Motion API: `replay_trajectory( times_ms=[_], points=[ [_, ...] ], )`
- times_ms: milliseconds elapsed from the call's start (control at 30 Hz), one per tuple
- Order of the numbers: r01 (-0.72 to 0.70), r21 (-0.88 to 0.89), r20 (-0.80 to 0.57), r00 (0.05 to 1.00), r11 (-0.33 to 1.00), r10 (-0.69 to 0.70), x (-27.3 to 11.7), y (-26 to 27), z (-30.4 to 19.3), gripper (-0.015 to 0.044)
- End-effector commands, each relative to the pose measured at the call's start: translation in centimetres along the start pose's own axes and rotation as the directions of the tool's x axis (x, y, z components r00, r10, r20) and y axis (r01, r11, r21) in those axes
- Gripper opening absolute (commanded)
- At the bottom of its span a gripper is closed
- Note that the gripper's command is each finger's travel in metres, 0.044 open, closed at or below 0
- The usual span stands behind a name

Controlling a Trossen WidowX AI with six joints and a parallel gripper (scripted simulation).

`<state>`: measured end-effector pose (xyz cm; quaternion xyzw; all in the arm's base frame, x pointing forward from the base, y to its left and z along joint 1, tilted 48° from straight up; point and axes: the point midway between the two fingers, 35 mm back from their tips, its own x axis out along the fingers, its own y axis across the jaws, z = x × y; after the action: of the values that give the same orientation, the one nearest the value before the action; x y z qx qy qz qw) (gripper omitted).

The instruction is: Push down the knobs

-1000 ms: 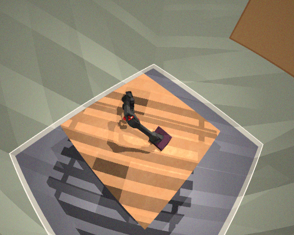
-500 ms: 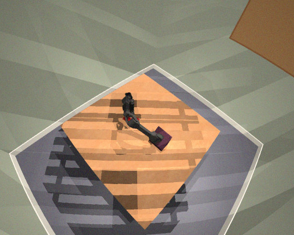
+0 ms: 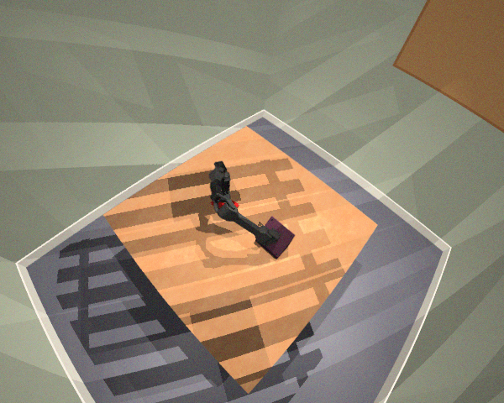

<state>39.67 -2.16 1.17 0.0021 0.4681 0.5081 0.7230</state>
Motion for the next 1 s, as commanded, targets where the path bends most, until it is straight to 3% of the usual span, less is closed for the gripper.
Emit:
replay_trajectory(
  times_ms=[0,967],
  points=[
    [-0.002,0.006,0.002,1.0,1.0,0.002,0.07,0.06,-0.04,0.0],
    [-0.003,0.006,0.003,1.0,1.0,0.003,0.71,0.07,-0.03,0.0]
  ],
)
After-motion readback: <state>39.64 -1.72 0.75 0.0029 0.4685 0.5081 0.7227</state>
